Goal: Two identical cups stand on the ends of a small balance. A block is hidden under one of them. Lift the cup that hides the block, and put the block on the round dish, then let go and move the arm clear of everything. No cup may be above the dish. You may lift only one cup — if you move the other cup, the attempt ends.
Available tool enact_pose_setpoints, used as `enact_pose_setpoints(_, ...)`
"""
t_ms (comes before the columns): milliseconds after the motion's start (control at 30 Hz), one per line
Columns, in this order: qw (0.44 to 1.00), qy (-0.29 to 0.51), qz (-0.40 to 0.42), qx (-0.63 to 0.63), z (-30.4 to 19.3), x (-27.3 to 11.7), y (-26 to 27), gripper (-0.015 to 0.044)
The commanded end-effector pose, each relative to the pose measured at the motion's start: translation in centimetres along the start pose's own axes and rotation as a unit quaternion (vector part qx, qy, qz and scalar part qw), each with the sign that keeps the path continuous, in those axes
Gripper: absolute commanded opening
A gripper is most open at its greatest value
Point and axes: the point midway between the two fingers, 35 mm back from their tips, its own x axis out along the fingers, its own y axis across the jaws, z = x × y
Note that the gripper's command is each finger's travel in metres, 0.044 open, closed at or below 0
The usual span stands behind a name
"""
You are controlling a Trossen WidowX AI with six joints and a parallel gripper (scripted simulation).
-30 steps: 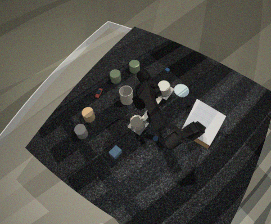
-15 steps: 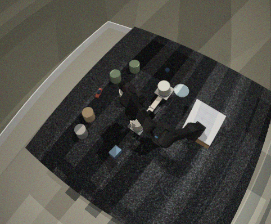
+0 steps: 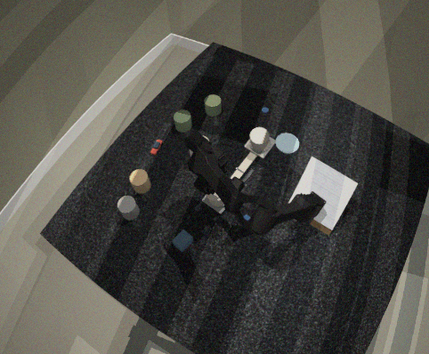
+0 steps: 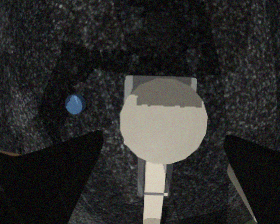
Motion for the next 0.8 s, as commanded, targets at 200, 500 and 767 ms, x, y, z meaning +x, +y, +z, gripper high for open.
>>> enact_pose_setpoints(200,1.000,0.001,-0.001,0.001,0.0,1.6,-0.1,0.0440)
enact_pose_setpoints(500,1.000,0.001,-0.001,0.000,0.0,3.0,-0.2,0.0440)
enact_pose_setpoints(767,1.000,0.000,-0.001,0.000,0.0,4.3,-0.1,0.0440)
